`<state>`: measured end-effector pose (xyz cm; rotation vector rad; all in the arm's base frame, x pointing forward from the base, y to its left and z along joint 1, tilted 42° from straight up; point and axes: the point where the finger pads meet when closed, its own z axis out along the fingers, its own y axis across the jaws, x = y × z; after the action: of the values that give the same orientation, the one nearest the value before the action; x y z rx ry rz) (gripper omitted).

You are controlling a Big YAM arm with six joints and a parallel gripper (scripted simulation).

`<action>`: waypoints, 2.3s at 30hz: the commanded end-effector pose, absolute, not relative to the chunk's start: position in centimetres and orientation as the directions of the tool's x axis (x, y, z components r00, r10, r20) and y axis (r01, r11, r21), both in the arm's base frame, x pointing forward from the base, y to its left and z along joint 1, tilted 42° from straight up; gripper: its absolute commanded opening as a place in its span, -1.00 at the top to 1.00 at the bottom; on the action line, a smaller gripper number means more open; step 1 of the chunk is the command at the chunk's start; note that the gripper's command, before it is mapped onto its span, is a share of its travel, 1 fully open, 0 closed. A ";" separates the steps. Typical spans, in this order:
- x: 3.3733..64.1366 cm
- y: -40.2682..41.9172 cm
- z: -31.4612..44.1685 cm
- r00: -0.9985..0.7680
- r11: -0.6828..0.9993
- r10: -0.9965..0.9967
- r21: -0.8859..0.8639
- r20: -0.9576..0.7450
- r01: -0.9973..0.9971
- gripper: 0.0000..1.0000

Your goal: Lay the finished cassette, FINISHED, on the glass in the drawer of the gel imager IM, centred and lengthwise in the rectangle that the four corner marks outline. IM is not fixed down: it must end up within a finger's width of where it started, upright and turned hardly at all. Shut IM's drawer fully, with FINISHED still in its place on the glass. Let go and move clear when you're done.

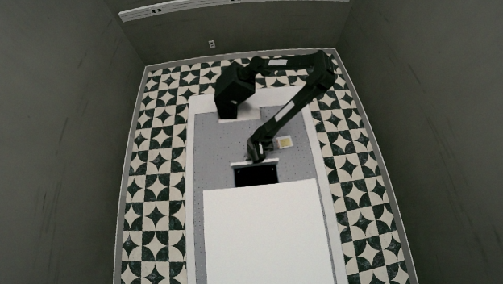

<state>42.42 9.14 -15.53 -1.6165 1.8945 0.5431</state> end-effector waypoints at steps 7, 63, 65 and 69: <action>42.0 7.8 -14.5 -0.094 0.182 -0.744 -0.066 -0.662 -0.981 0.38; 41.0 7.0 -13.2 -0.091 0.157 -0.745 -0.042 -0.661 -0.987 0.38; 41.0 7.0 -13.2 -0.091 0.157 -0.745 -0.042 -0.661 -0.987 0.38; 41.0 7.0 -13.2 -0.091 0.157 -0.745 -0.042 -0.661 -0.987 0.38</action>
<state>41.83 6.67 -12.76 -1.6265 1.8907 0.5467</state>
